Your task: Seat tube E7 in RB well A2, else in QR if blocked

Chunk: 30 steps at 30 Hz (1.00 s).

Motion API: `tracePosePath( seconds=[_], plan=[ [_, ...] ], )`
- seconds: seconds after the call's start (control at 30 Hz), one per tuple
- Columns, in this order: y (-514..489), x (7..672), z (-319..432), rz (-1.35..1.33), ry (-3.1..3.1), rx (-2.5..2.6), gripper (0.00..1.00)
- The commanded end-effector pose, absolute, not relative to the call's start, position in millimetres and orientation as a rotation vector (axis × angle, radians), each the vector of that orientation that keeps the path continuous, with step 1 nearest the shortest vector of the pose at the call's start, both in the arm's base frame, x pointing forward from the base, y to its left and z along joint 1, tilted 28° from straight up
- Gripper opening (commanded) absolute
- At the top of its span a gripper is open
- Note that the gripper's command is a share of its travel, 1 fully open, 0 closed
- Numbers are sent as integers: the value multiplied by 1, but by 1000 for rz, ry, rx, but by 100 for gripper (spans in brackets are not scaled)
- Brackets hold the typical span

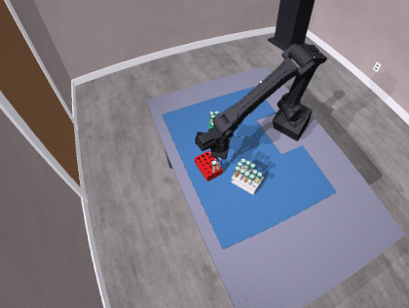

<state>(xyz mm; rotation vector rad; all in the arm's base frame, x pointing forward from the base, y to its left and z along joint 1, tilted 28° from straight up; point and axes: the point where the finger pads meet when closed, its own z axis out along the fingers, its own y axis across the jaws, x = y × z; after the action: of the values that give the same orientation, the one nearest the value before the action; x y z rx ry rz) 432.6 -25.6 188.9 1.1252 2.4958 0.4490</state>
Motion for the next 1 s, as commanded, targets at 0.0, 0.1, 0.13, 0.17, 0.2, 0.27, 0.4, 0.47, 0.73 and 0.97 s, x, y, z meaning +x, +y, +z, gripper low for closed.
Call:
tracePosePath(
  seconds=[0.0,0.1,0.13,0.17,0.2,0.27,0.4,0.47,0.73,0.97],
  plan=[
    [-20,437,182,458,2497,1118,0],
    [-19,437,181,458,2497,1118,0],
    [-19,437,180,458,2497,1118,0],
    [-19,438,180,458,2497,1118,0],
    [-19,438,180,458,2497,1118,0],
    [-19,438,180,457,2497,1116,0],
    [-19,439,178,458,2497,1118,0],
    [-19,439,178,458,2497,1116,0],
    [-19,438,180,459,2493,1113,0],
    [-19,438,180,459,2493,1113,0]
  ],
)
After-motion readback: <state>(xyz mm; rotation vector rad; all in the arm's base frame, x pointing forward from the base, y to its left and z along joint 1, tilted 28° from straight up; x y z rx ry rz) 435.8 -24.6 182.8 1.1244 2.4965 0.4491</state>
